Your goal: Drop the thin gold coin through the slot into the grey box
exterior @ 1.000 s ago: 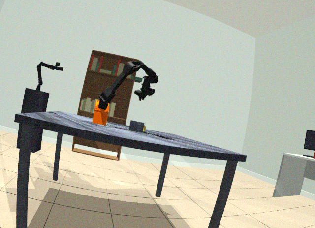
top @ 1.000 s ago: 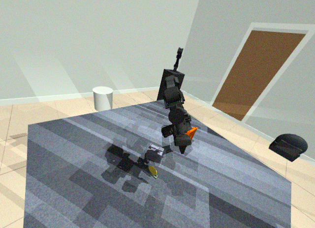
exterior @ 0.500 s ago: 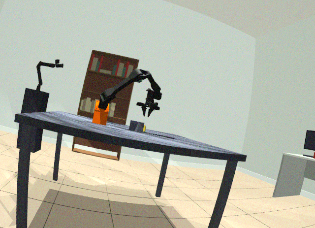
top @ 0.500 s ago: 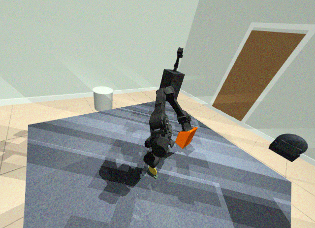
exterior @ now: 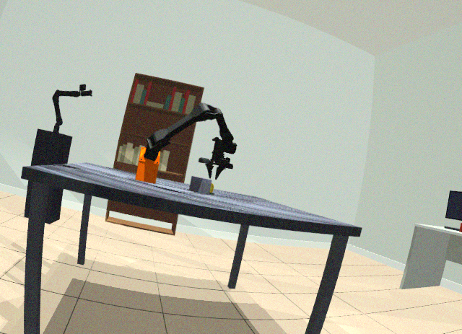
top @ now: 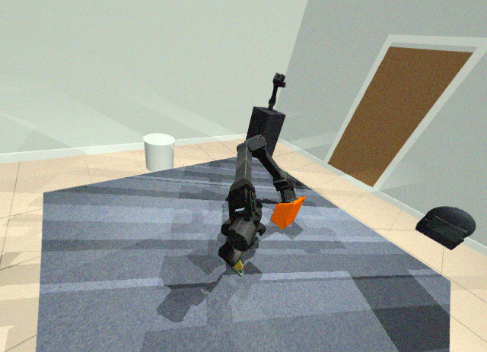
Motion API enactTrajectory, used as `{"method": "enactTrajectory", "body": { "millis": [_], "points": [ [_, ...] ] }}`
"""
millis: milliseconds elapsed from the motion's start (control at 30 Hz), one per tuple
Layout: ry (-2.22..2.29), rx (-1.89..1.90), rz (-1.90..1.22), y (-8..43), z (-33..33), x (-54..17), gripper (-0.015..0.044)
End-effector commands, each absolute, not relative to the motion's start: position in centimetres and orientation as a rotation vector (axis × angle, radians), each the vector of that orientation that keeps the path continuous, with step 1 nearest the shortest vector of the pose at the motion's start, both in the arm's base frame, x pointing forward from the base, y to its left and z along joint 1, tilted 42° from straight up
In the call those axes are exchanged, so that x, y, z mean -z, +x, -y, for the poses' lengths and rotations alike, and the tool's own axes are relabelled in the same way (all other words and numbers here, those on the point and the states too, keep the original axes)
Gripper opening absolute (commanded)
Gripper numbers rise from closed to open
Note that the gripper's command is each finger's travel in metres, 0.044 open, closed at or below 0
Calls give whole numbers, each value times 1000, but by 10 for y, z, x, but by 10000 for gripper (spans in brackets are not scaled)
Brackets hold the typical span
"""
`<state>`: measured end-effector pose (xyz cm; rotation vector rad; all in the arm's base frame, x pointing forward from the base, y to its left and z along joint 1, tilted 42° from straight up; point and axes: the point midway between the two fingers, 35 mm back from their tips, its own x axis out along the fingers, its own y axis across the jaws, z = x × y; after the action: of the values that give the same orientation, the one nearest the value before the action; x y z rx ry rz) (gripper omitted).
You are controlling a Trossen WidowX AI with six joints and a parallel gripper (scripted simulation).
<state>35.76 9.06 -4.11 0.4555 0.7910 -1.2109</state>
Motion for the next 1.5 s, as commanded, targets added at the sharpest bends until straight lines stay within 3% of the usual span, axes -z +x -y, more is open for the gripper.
{"method": "enactTrajectory", "body": {
  "millis": [0,1367,1467],
  "points": [
    [448,1211,-787,358,-84,46,161],
    [446,1212,-784,367,-42,91,161],
    [446,1212,-784,367,-42,91,82]
  ]
}}
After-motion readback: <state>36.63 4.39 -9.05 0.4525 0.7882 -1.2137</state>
